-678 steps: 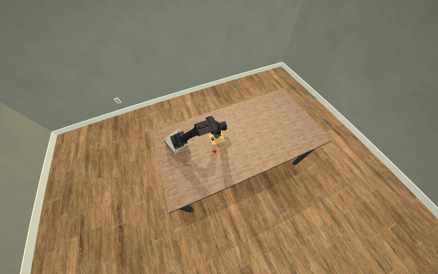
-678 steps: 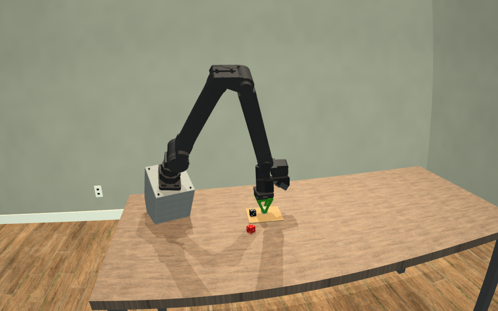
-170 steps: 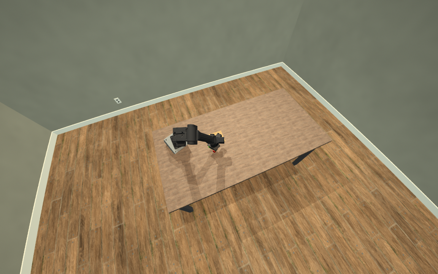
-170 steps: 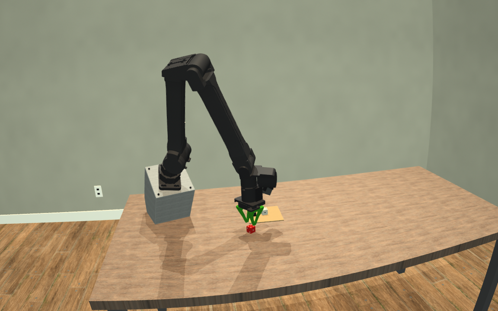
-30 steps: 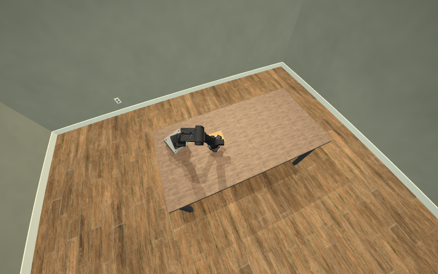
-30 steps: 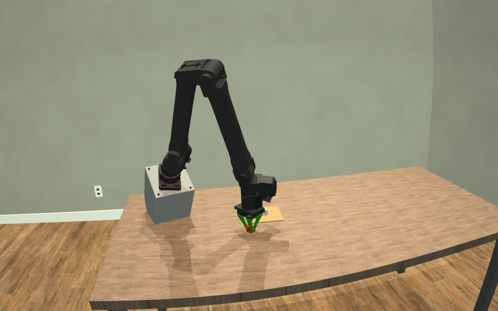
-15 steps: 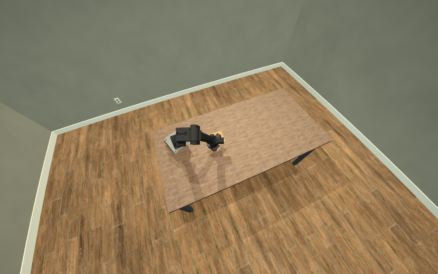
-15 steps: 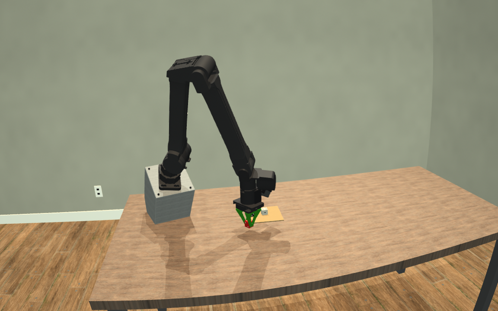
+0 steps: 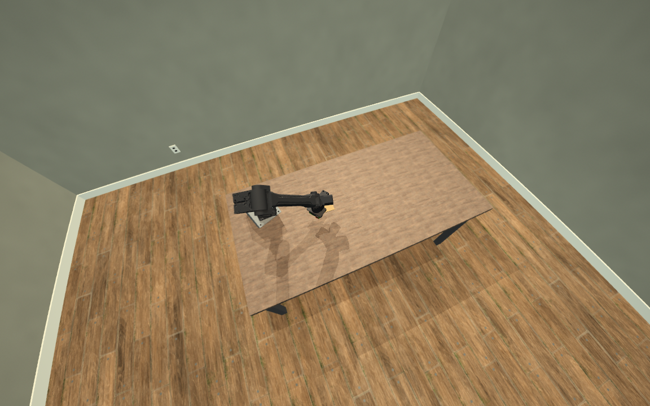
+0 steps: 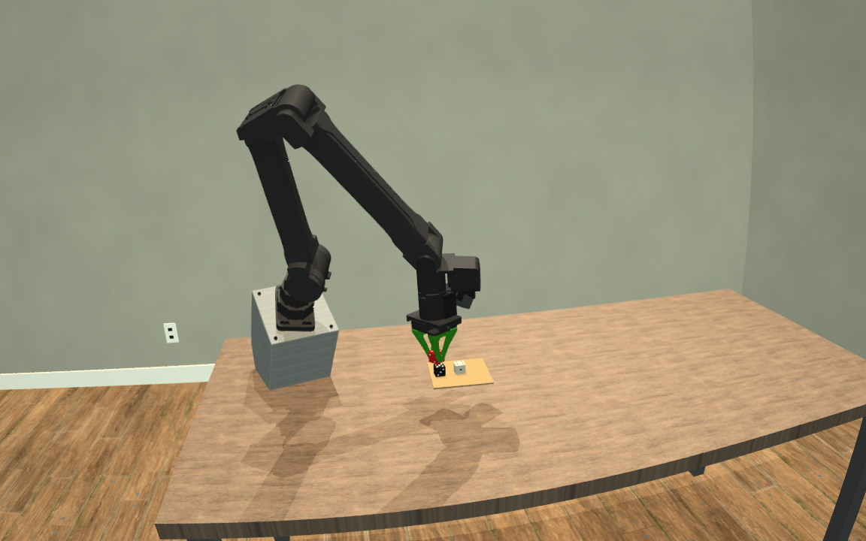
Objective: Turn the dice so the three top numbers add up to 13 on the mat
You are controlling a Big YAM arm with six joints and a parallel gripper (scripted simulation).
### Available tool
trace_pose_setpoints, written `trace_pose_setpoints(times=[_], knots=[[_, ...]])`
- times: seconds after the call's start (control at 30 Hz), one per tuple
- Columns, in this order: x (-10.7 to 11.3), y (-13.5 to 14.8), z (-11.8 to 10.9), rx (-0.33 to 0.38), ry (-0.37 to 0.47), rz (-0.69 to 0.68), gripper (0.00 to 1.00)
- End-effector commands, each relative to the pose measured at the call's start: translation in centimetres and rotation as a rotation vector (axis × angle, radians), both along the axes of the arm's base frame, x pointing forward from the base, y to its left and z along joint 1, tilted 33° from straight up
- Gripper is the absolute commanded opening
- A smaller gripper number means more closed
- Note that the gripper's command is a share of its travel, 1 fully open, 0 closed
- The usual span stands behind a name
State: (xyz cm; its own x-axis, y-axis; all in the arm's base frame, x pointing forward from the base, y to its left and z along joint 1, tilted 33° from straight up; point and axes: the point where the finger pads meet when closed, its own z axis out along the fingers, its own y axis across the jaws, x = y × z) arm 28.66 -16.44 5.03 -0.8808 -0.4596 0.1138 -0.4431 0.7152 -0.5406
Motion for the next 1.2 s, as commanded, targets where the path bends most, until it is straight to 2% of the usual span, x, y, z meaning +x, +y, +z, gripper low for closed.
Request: trace_pose_setpoints(times=[0.0,0.27,0.33,0.43,0.57,0.63,0.7,0.97,1.07,1.13,1.17], knots=[[-0.5,-0.3,-0.4,0.014,0.015,-0.04,0.2],[-0.1,0.1,-0.3,0.013,0.011,-0.026,0.2],[1.4,0.3,0.5,0.009,-0.016,-0.025,0.2],[3.4,1.3,0.4,0.025,-0.052,-0.083,0.2],[8.3,4.6,-0.5,0.061,-0.144,-0.231,0.2],[8.3,4.6,-0.5,0.061,-0.144,-0.231,0.2],[10.4,6.4,-1.1,0.076,-0.188,-0.3,0.2],[15.0,11.7,-3.3,0.104,-0.298,-0.462,0.2],[15.6,12.5,-3.6,0.109,-0.314,-0.485,0.2],[13.6,10.9,-4.8,0.09,-0.28,-0.519,0.2],[13.6,10.9,-4.8,0.09,-0.28,-0.519,0.2]])
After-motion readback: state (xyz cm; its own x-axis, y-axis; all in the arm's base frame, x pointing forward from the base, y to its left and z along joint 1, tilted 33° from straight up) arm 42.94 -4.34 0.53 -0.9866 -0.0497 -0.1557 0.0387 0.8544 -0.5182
